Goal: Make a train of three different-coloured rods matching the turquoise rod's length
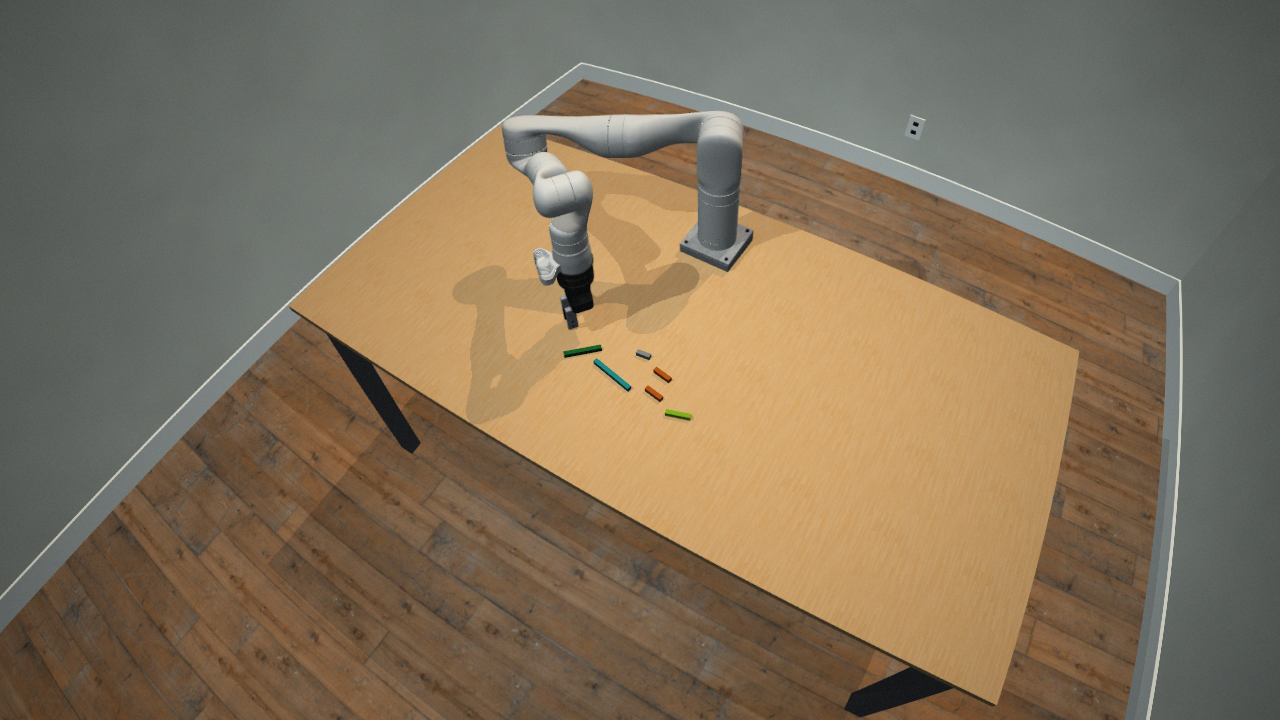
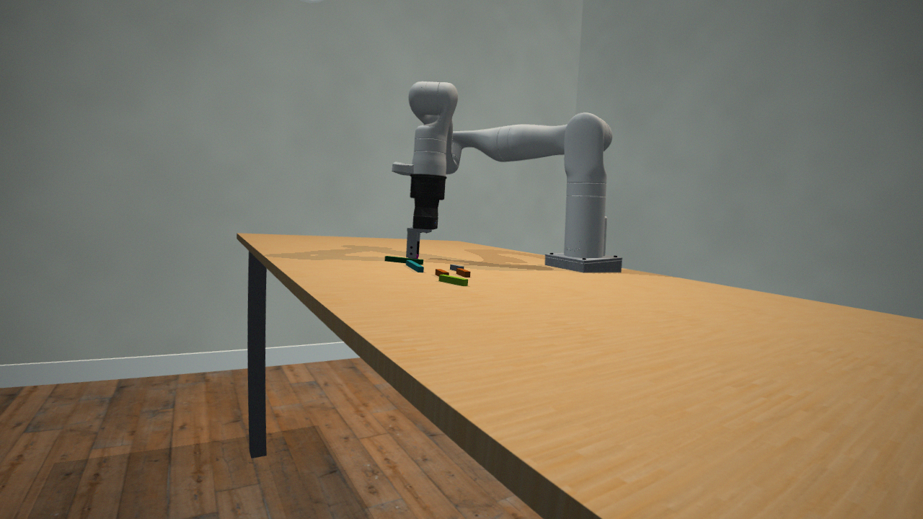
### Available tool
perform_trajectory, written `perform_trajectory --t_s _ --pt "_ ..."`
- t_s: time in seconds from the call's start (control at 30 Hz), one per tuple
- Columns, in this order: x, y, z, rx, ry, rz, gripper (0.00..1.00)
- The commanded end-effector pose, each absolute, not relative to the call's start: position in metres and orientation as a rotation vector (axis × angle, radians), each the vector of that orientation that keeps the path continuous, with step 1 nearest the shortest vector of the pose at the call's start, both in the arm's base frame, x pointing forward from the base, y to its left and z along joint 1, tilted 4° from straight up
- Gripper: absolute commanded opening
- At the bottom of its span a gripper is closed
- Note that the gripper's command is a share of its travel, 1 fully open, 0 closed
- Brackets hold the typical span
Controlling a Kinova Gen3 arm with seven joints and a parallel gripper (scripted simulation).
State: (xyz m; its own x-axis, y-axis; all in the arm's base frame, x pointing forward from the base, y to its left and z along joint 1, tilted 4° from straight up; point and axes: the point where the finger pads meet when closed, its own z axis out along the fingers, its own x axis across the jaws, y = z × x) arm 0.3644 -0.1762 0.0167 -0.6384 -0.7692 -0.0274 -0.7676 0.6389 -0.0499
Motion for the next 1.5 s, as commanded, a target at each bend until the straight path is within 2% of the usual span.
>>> perform_trajectory --t_s 0.0,1.27,1.3,1.47 --pt "0.3664 -0.1742 0.0142 -1.325 2.791 -0.051 0.54" --pt "0.3664 -0.1742 0.0139 -1.325 2.791 -0.051 0.54" --pt "0.3664 -0.1742 0.0139 -1.325 2.791 -0.051 0.24" --pt "0.3664 -0.1742 0.0139 -1.325 2.791 -0.051 0.24"
